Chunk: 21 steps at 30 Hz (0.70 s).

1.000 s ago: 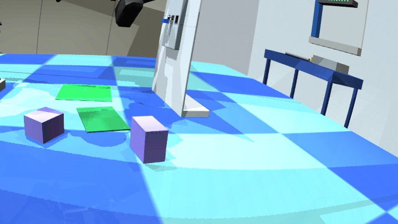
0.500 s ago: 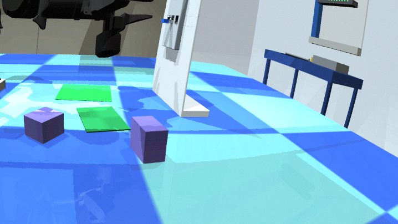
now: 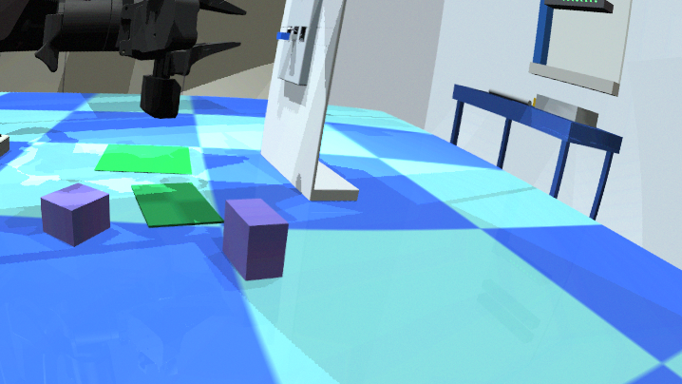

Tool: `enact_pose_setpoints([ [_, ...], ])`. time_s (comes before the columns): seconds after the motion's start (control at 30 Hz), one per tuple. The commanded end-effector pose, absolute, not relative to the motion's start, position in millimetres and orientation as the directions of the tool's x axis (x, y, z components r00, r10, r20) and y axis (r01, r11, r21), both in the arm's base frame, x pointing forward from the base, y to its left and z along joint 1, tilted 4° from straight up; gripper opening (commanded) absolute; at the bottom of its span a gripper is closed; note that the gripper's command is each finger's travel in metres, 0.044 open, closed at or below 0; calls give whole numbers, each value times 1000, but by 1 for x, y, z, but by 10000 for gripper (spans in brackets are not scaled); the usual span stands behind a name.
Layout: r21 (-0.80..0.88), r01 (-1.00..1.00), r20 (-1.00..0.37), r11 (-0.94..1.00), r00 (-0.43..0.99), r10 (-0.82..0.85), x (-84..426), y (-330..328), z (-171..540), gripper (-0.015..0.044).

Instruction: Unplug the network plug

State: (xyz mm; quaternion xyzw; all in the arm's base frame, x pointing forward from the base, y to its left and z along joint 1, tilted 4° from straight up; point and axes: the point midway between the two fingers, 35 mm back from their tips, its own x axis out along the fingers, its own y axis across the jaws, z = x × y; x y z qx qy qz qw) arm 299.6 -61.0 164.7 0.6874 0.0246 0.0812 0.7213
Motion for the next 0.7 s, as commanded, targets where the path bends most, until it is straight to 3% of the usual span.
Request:
enact_pose_setpoints([
  [0.0, 997, -77, 72, 30, 985, 155, 301, -60, 163, 156],
  [0.67, 996, -80, 74, 30, 985, 155, 333, -65, 167, 156],
])
